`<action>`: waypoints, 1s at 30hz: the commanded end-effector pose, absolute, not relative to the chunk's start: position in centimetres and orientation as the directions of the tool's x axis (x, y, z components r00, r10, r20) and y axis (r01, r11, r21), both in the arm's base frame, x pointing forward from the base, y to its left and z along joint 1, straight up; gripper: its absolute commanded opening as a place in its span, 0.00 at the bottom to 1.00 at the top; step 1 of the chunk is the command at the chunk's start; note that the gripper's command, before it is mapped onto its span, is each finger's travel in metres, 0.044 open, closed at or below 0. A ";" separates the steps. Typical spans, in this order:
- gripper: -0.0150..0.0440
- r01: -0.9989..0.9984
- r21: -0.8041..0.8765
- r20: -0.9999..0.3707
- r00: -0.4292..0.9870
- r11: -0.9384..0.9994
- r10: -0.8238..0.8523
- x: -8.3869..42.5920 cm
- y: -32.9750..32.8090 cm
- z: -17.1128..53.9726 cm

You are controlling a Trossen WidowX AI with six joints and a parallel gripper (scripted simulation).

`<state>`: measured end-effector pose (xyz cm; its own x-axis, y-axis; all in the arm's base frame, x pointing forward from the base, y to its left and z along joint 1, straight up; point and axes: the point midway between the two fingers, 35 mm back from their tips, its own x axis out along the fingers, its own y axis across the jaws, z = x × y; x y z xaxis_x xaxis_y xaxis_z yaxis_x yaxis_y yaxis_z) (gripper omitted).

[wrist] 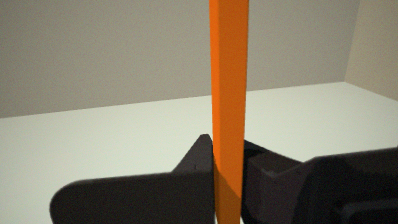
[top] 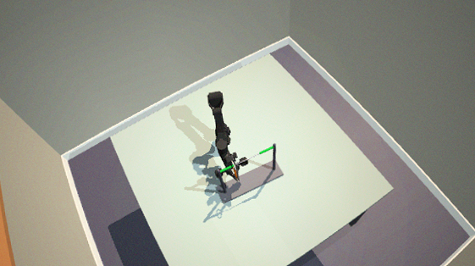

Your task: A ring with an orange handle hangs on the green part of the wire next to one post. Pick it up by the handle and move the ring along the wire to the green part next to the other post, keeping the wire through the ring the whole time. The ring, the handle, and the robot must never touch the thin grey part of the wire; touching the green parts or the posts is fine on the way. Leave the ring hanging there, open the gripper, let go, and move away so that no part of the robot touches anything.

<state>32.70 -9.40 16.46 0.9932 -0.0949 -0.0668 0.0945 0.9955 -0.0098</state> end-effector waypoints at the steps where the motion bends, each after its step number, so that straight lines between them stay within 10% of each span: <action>1: 0.00 0.097 -0.006 -0.068 0.993 0.995 -0.097 32.6 -9.0 16.4; 30: 0.00 0.124 0.033 -0.065 0.990 0.992 -0.121 33.0 -5.8 16.4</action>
